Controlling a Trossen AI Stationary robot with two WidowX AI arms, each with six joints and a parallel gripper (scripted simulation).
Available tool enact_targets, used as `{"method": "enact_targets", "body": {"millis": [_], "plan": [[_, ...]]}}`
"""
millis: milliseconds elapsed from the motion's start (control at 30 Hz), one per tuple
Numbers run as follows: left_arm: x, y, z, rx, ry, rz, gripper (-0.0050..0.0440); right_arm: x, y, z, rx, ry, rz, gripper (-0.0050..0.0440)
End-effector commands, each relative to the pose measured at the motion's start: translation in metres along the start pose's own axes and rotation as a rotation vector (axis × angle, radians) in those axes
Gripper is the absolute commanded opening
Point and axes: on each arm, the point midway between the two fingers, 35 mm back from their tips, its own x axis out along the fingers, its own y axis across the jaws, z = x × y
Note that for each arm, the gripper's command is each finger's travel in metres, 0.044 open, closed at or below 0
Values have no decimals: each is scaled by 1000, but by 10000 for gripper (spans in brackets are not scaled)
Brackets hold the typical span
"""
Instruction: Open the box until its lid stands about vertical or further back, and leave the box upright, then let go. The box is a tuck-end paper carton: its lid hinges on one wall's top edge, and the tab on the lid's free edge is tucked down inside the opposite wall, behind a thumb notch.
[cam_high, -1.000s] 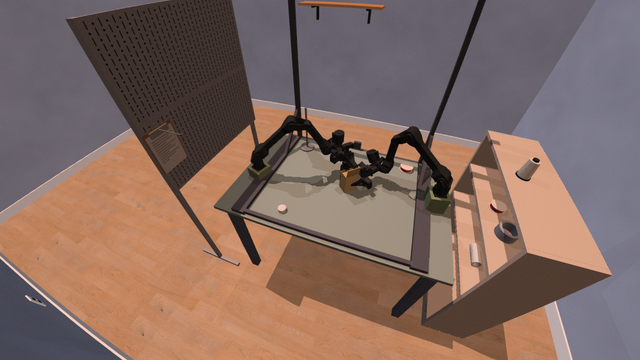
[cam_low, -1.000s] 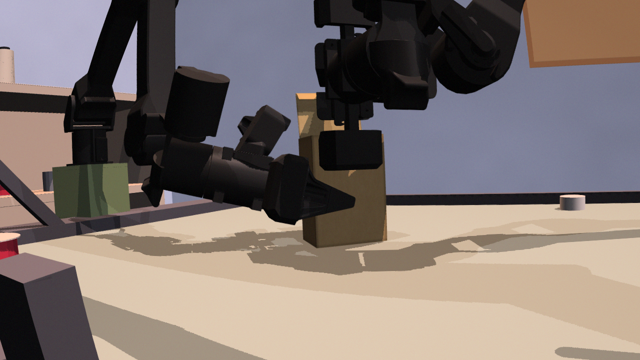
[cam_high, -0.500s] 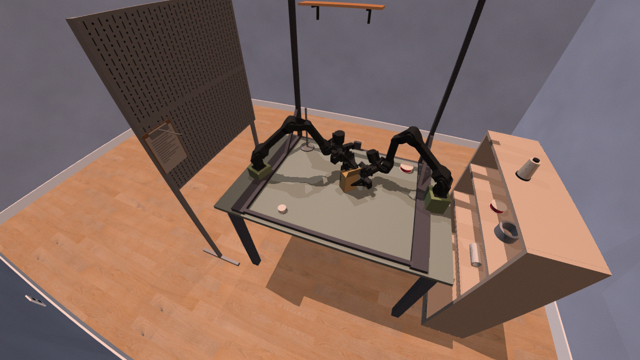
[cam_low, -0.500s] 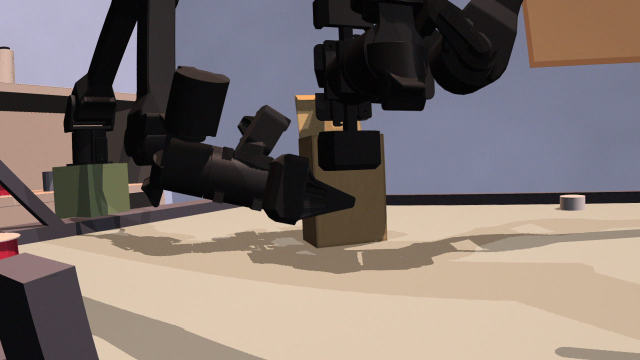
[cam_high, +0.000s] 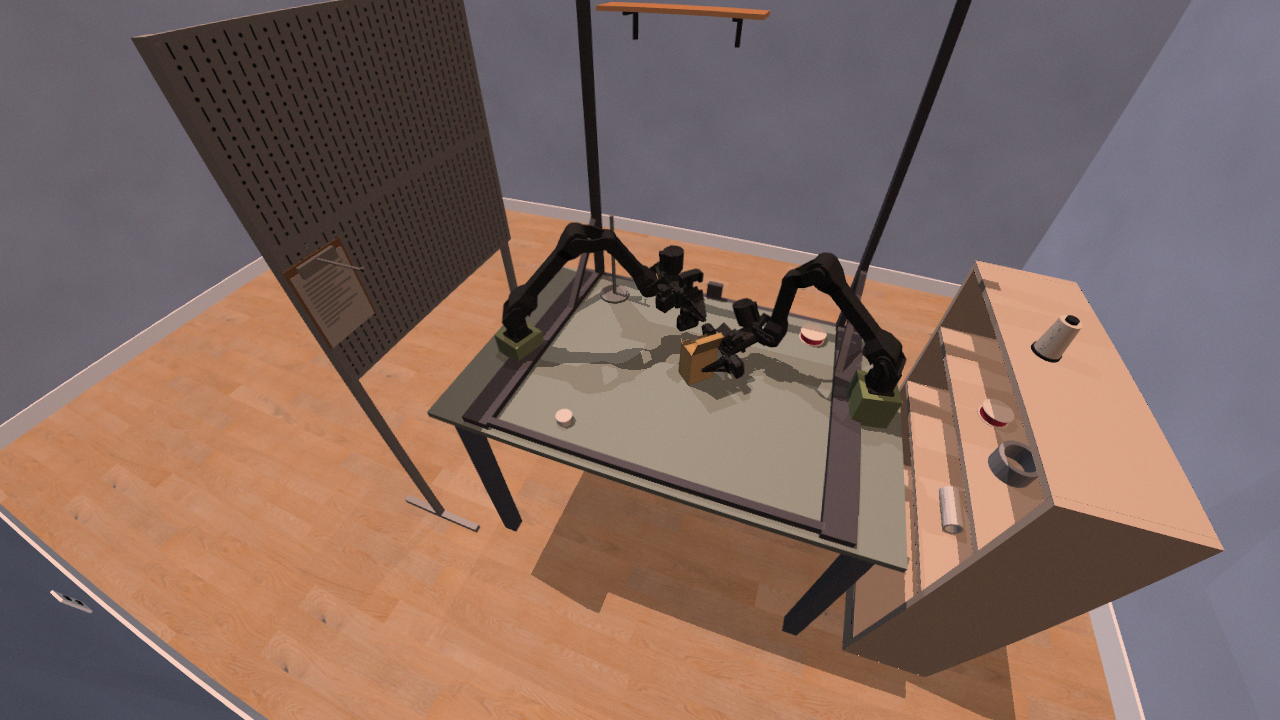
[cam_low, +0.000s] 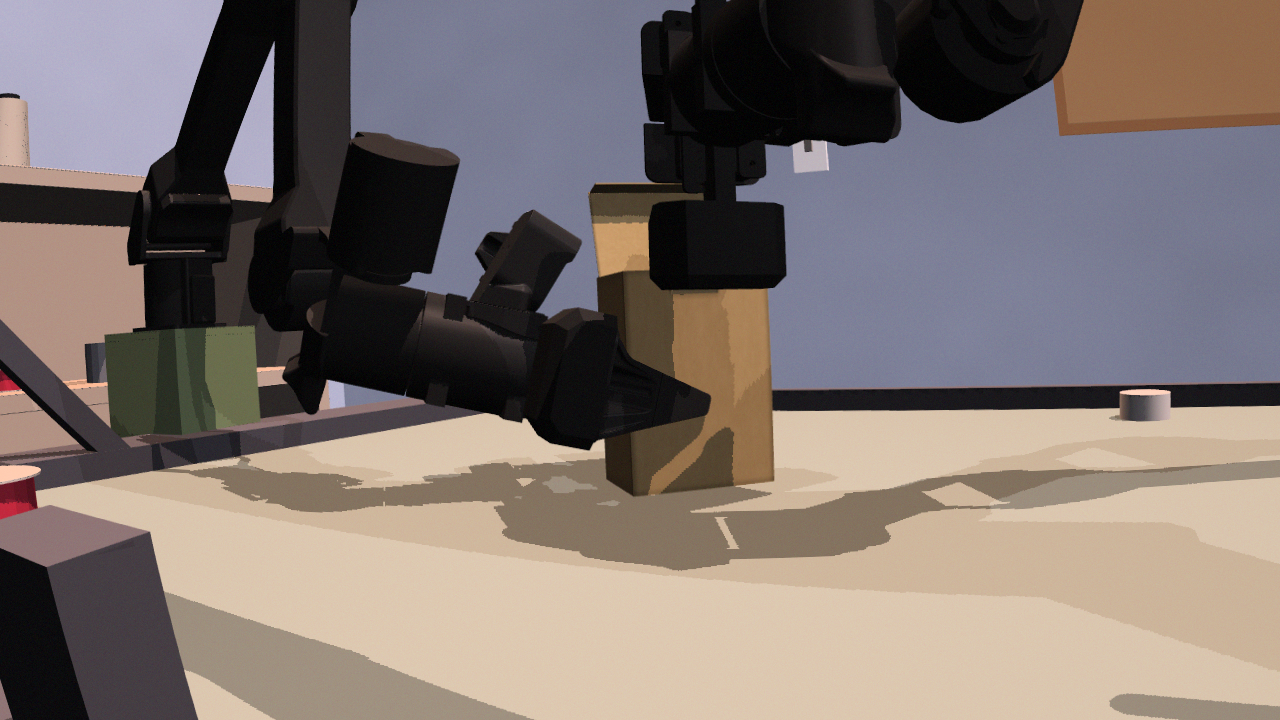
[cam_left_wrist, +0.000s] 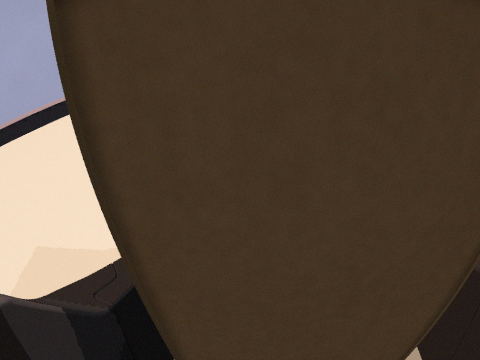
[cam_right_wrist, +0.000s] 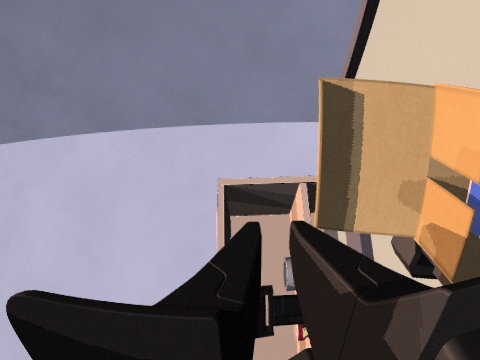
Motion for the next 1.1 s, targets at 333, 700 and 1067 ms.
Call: {"method": "enact_targets", "body": {"millis": [333, 700, 1067], "plan": [[0, -5, 11, -21, -13, -11, 440, -8, 21, 3, 27, -7, 7, 242], [-41, -7, -2, -25, -4, -7, 440, -8, 21, 3, 27, -7, 7, 440], [-69, -5, -6, -25, -9, -7, 440, -8, 21, 3, 27, -7, 7, 440]]}}
